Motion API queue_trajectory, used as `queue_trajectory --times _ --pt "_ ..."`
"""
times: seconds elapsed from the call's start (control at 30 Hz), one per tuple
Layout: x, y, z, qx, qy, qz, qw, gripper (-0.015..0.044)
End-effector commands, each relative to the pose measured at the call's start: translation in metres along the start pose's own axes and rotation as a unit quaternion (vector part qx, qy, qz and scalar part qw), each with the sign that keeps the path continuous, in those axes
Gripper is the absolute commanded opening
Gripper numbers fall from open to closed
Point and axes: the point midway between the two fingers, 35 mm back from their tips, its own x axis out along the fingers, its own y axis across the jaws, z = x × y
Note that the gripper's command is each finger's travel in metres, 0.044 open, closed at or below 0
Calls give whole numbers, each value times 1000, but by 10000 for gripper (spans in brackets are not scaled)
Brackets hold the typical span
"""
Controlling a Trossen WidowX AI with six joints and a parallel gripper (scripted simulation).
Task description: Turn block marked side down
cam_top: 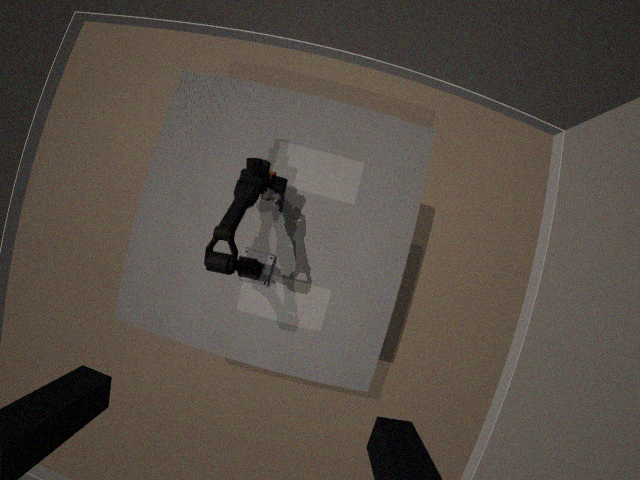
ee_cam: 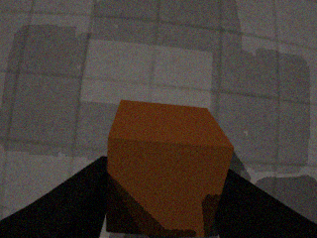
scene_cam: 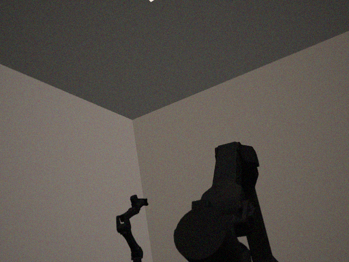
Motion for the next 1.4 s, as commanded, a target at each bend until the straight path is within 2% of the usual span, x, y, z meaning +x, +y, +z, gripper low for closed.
queue_trajectory --times 0.0,0.17,0.7,1.17,1.37 --pt "-4 0 2 2 -13 -1 1000 0" --pt "2 0 2 -1 -31 -2 1000 0" --pt "28 0 -2 -5 -158 -4 987 0" --pt "24 0 -14 2 -264 -2 964 0" --pt "23 0 -15 2 -280 -2 960 0"
